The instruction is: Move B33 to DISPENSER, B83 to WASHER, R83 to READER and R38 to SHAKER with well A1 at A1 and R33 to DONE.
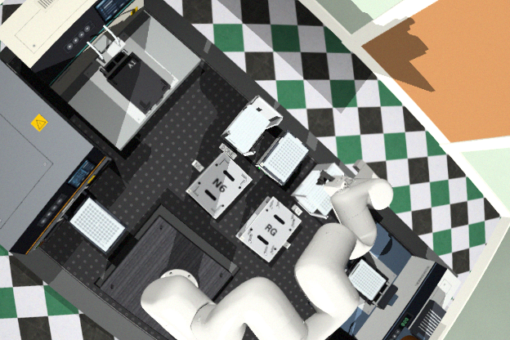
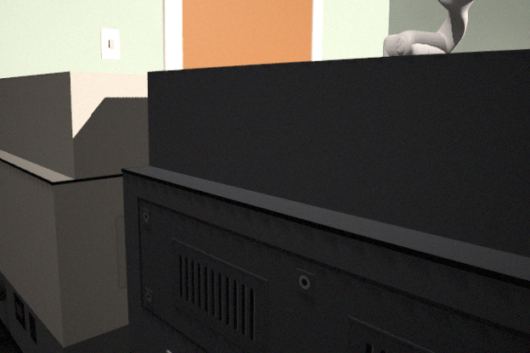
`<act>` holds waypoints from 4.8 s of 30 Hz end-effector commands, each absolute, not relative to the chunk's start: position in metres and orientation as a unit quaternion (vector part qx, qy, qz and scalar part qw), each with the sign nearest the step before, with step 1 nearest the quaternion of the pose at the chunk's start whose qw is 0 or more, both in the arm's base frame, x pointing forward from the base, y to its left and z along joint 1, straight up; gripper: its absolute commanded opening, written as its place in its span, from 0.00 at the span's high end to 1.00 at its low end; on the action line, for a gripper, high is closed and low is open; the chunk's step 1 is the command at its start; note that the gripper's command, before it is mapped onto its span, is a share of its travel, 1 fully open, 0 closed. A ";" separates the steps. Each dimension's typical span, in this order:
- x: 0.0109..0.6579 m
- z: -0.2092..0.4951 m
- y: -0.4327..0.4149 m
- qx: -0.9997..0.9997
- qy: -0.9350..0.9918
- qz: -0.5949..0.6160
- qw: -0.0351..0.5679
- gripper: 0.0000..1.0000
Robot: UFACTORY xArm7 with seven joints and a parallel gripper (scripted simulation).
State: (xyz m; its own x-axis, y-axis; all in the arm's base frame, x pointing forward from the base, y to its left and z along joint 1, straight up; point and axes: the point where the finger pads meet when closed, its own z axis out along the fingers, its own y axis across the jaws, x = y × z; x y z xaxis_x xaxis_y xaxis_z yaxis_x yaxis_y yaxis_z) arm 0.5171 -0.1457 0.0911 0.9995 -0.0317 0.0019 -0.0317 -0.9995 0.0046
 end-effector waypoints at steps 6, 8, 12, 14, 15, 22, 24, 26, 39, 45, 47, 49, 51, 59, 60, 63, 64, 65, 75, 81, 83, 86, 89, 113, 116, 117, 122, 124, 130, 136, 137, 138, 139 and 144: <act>0.519 0.099 -0.146 1.000 -0.016 0.004 0.003 1.00; 0.519 0.100 -0.146 1.000 -0.016 0.004 0.003 1.00; 0.519 0.101 -0.146 1.000 -0.016 0.004 0.003 1.00; 0.519 0.103 -0.146 1.000 -0.016 0.004 0.003 1.00; 0.519 0.103 -0.146 1.000 -0.016 0.004 0.003 1.00; 0.519 0.108 -0.146 1.000 -0.016 0.004 0.003 1.00; 0.519 0.109 -0.146 1.000 -0.016 0.004 0.003 1.00; 0.519 0.111 -0.146 1.000 -0.016 0.004 0.003 1.00; 0.519 0.118 -0.146 1.000 -0.016 0.004 0.003 1.00; 0.519 0.123 -0.146 1.000 -0.016 0.004 0.003 1.00; 0.519 0.124 -0.146 1.000 -0.016 0.004 0.003 1.00; 0.519 0.127 -0.146 1.000 -0.016 0.004 0.003 1.00; 0.519 0.129 -0.146 1.000 -0.016 0.004 0.003 1.00; 0.519 0.140 -0.146 1.000 -0.016 0.004 0.003 1.00; 0.519 0.141 -0.146 1.000 -0.016 0.004 0.003 1.00; 0.519 0.143 -0.146 1.000 -0.016 0.004 0.003 1.00; 0.519 0.144 -0.146 1.000 -0.016 0.004 0.003 1.00; 0.519 0.145 -0.146 1.000 -0.016 0.004 0.003 1.00; 0.519 0.159 -0.146 1.000 -0.016 0.004 0.003 1.00; 0.518 0.164 -0.146 1.000 -0.016 0.004 0.003 1.00; 0.518 0.167 -0.146 1.000 -0.016 0.004 0.003 1.00; 0.518 0.171 -0.146 1.000 -0.016 0.004 0.003 1.00; 0.518 0.175 -0.146 1.000 -0.016 0.004 0.003 1.00; 0.500 0.185 -0.138 0.999 -0.051 0.004 0.003 1.00; 0.494 0.185 -0.136 0.998 -0.063 0.004 0.003 1.00; 0.491 0.185 -0.135 0.998 -0.068 0.004 0.003 1.00; 0.475 0.185 -0.129 0.997 -0.079 0.004 0.003 1.00; 0.469 0.185 -0.126 0.997 -0.079 0.004 0.003 1.00; 0.453 0.185 -0.120 0.995 -0.102 0.004 0.003 1.00; 0.438 0.185 -0.113 0.991 -0.131 0.004 0.002 1.00; 0.435 0.185 -0.112 0.991 -0.137 0.004 0.002 1.00; 0.432 0.185 -0.110 0.990 -0.142 0.004 0.002 1.00; 0.429 0.185 -0.109 0.990 -0.142 0.004 0.002 1.00; 0.414 0.185 -0.102 0.990 -0.142 0.004 0.002 1.00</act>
State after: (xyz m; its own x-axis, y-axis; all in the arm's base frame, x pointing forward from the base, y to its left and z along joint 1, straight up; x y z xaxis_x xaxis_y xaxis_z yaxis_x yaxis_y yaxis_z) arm 0.4186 -0.1048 0.1824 0.9598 -0.2808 0.0026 -0.2808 -0.9598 0.0037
